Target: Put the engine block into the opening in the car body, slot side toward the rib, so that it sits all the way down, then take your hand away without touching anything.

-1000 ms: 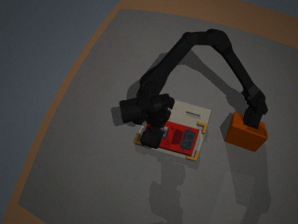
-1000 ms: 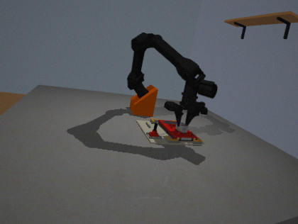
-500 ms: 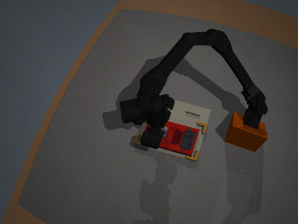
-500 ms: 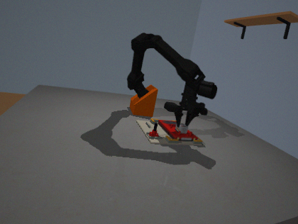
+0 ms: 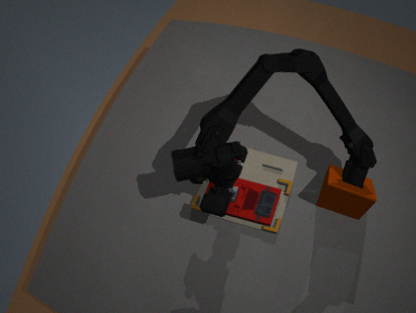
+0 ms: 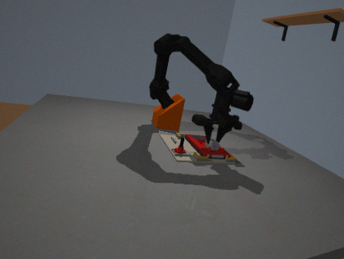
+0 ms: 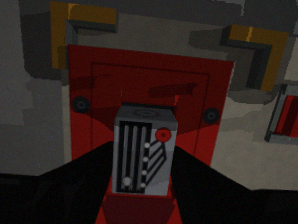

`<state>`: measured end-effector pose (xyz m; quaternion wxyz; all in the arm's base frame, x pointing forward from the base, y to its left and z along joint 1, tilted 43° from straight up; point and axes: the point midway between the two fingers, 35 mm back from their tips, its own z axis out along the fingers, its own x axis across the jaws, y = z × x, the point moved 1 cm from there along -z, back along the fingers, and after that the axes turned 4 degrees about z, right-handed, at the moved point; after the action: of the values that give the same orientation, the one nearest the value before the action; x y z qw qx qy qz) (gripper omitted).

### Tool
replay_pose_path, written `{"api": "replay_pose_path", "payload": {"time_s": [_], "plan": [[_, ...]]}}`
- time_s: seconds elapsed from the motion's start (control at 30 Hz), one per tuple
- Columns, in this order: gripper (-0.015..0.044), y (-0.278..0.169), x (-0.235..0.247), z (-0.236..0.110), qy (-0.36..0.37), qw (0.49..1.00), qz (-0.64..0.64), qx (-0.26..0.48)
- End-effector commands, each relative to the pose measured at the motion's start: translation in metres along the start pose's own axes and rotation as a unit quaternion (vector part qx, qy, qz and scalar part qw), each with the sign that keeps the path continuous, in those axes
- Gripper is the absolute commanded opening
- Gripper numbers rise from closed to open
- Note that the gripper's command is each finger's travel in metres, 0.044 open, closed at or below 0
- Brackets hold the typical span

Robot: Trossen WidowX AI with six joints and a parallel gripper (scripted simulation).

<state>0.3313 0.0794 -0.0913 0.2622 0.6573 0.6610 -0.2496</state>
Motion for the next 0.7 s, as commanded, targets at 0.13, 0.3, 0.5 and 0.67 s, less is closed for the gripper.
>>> {"api": "replay_pose_path", "payload": {"time_s": [0.13,0.3,0.5,0.67], "plan": [[0.0185,0.0000,-0.0001,0.0008,0.000,1.000,0.000,0.000],[0.0316,0.0000,-0.0001,0.0008,0.000,1.000,0.000,0.000],[0.0440,0.0000,-0.0001,0.0008,0.000,1.000,0.000,0.000],[0.0440,0.0000,-0.0001,0.0008,0.000,1.000,0.000,0.000]]}}
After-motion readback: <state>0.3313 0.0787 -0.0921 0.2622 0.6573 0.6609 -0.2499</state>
